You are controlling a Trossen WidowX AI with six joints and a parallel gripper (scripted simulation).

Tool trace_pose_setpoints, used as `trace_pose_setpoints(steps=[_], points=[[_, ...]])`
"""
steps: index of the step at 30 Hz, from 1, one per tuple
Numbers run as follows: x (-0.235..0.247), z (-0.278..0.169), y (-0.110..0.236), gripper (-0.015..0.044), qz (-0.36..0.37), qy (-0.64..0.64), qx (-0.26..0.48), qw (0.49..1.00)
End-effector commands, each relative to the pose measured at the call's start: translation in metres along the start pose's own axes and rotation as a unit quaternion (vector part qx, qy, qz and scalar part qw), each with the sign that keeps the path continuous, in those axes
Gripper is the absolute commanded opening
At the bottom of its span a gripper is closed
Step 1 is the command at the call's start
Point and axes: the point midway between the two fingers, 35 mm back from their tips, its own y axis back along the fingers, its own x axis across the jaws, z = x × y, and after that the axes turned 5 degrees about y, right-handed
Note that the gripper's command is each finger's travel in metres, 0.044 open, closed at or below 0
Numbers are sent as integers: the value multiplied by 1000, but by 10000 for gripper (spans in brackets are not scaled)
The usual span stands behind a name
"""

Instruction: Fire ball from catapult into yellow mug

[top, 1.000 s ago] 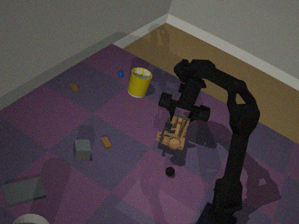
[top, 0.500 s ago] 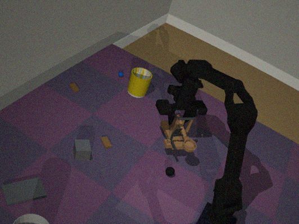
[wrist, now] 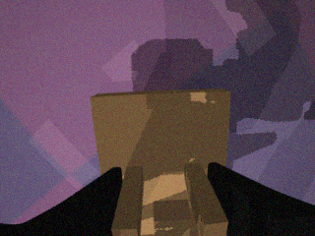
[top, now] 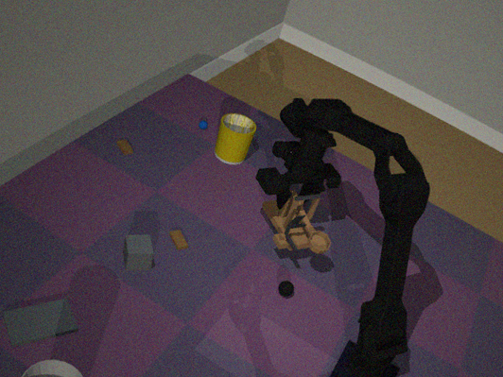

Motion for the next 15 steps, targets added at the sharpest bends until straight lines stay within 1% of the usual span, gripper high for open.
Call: trace_pose_setpoints(steps=[1, 15], points=[[1, 0, -5, 0, 1, 2, -2, 1000], [2, 1, -27, 0, 1, 3, -2, 1000]])
